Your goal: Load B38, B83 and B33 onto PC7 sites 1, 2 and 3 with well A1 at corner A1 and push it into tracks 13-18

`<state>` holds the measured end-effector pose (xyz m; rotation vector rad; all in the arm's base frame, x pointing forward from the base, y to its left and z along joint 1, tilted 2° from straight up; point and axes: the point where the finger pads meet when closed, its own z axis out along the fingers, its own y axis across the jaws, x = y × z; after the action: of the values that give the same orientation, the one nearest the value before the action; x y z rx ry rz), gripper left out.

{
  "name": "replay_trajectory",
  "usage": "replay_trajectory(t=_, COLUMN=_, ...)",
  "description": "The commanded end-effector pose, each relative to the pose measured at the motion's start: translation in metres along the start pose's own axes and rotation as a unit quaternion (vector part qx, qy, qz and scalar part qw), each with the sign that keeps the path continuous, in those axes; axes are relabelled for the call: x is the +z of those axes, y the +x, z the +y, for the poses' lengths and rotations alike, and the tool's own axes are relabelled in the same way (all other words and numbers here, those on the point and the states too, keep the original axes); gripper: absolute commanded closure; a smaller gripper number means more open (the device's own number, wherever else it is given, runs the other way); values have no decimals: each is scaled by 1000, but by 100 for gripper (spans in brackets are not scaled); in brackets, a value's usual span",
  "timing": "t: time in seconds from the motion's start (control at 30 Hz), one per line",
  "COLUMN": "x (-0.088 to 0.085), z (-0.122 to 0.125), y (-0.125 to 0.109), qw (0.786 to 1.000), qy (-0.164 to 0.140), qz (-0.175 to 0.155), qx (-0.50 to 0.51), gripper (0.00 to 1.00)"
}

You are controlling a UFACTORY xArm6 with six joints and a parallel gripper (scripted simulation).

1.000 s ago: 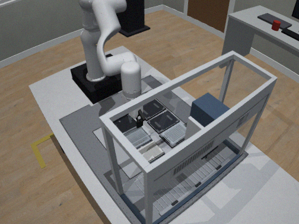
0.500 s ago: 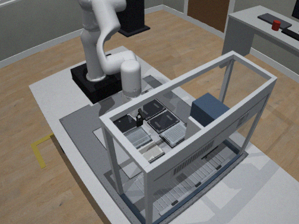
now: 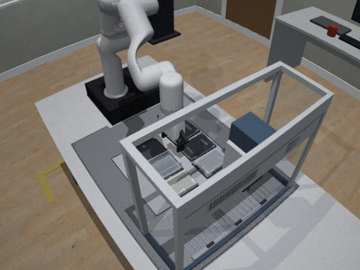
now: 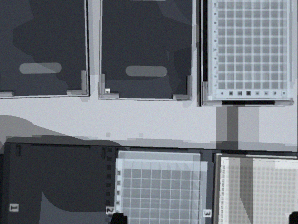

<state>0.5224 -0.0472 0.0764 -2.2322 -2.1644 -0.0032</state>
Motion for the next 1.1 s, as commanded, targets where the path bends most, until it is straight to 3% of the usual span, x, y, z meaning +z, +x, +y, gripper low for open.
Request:
replay_trajectory(t=0.0, x=1, z=12, y=18, qw=1000, qy=-2, qz=0, qx=0, gripper=0)
replay_trajectory(t=1.07, x=20, z=77, y=141, qw=1000, qy=-3, qz=0, qx=0, gripper=0)
